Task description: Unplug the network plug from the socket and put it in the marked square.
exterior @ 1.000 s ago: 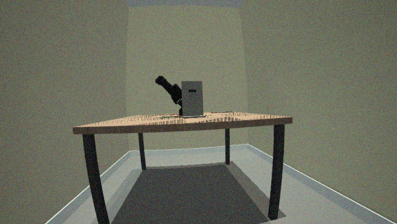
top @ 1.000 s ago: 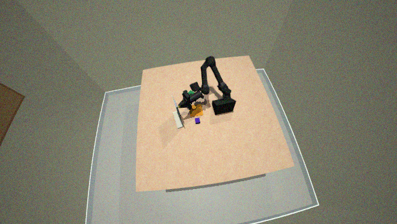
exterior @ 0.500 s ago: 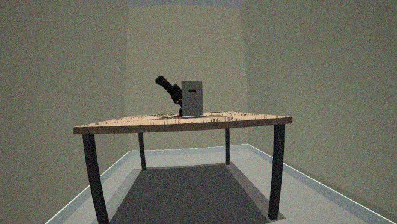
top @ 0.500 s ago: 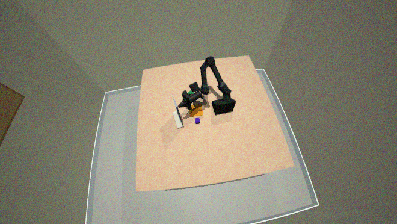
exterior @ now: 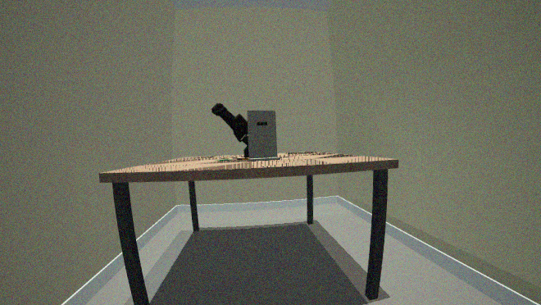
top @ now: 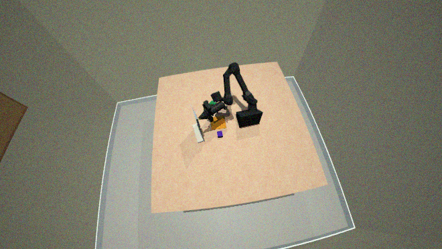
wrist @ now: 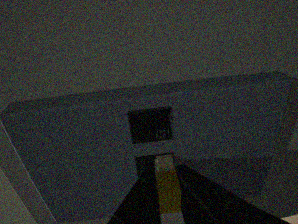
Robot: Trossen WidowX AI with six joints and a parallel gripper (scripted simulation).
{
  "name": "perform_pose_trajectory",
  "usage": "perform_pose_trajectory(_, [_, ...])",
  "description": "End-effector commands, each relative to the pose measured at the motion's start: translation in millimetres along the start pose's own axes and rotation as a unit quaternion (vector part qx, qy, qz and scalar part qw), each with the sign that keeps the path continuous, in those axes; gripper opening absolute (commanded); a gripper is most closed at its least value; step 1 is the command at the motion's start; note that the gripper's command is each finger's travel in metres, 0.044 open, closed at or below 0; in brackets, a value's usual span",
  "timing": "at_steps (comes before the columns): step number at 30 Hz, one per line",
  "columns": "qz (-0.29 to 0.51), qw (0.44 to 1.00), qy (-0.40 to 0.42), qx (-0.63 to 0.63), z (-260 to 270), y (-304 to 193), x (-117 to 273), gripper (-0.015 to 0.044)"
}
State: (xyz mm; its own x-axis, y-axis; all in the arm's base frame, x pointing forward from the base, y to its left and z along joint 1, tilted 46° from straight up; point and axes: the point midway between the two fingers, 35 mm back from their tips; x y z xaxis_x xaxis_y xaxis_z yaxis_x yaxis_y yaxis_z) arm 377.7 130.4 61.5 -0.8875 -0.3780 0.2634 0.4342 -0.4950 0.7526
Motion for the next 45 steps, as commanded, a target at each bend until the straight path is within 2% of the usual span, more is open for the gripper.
perform_pose_trajectory(1, [0.000,1.000,0.000,0.002,0.1,-1.0,3.1,0.0000])
perform_pose_trajectory(45, [0.001,1.000,-0.001,0.002,1.0,-10.3,28.0,0.0000])
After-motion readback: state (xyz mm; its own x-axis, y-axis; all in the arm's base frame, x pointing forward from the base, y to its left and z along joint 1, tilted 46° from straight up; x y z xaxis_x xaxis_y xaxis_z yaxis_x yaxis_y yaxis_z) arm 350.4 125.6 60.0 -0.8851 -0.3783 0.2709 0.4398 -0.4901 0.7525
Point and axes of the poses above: the point midway between the two fingers, 35 mm back from their tips, its own x axis back along the fingers, its own z axis across the jaws, y = z × x, and after that the axes turned 8 degrees about x, right-handed
